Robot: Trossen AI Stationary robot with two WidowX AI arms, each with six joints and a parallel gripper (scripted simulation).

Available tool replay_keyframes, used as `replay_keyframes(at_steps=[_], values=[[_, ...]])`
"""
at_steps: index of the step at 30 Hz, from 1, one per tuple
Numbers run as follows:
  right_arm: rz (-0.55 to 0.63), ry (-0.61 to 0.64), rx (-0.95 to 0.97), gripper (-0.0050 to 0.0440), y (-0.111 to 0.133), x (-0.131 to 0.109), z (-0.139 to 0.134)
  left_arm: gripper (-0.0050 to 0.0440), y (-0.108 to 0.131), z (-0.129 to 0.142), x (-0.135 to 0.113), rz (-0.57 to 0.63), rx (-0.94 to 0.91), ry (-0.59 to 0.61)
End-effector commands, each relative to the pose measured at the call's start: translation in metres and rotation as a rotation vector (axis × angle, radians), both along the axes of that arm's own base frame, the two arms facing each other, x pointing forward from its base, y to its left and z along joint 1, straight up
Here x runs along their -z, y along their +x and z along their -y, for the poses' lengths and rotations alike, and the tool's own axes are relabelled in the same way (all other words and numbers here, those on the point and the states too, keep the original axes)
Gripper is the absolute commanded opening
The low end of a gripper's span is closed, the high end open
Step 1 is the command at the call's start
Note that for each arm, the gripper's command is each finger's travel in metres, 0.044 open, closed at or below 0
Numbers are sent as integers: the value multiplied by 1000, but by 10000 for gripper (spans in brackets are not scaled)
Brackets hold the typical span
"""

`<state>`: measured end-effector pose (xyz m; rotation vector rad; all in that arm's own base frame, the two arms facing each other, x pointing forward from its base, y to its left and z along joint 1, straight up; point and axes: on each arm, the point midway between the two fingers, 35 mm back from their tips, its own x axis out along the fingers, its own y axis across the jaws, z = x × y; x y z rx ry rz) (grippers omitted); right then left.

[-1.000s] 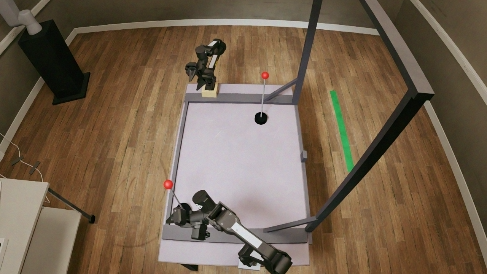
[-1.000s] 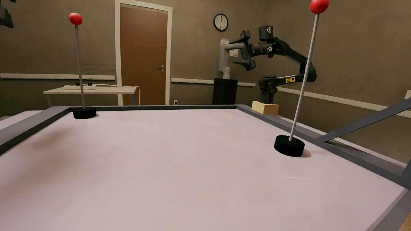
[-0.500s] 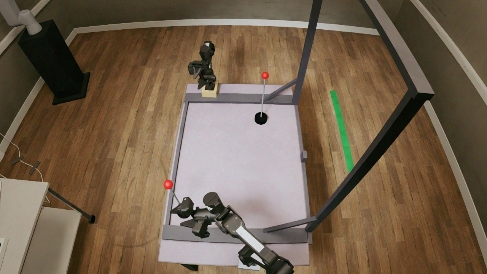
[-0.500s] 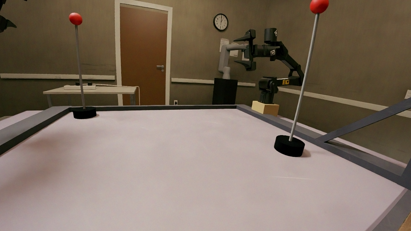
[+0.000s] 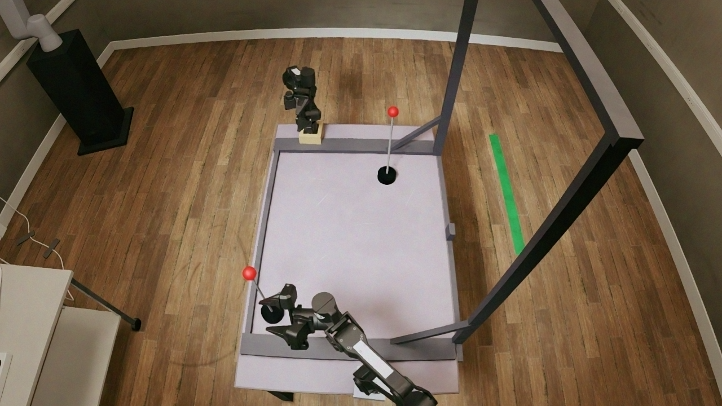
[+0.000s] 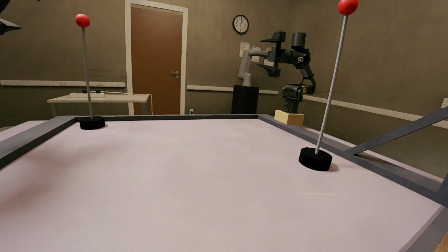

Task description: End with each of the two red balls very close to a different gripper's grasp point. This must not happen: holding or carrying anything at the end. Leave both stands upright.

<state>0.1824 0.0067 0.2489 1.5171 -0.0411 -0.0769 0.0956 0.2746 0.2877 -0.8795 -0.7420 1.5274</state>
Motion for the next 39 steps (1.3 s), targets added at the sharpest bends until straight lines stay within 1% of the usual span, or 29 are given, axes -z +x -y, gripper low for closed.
replay_keyframes(at_steps=[1, 6, 11, 13, 16, 21, 22, 25, 26, 28, 30, 34, 39], values=[[29, -60, -17, 440, -1, 0, -12, 440, 6, 3, 1, -105, 68, 49], [66, -143, -85, 440, -3, -2, -29, 440, 13, 4, 1, -248, 145, 99], [120, -251, -187, 440, -7, -5, -53, 440, 22, 6, 0, -418, 241, 160], [120, -251, -187, 440, -7, -5, -53, 440, 22, 6, 0, -418, 241, 160], [179, -355, -295, 440, -13, -8, -77, 440, 30, 7, -1, -555, 319, 207], [274, -576, -439, 440, -20, -11, -111, 440, 41, 7, -5, -739, 424, 274], [305, -614, -465, 440, -22, -18, -118, 440, 43, 6, -4, -779, 448, 283], [390, -736, -536, 440, -26, -28, -137, 440, 48, 6, -4, -863, 497, 309], [427, -762, -548, 440, -27, -38, -142, 440, 50, 6, -10, -882, 505, 328], [478, -839, -592, 440, -30, -44, -154, 440, 51, 6, -11, -919, 526, 340], [478, -839, -592, 440, -30, -44, -154, 440, 51, 6, -11, -919, 526, 340], [573, -1010, -688, 440, -33, -54, -181, 440, 52, 7, -12, -968, 553, 360], [667, -1181, -783, 440, -37, -65, -209, 440, 53, 7, -13, -984, 561, 368]])
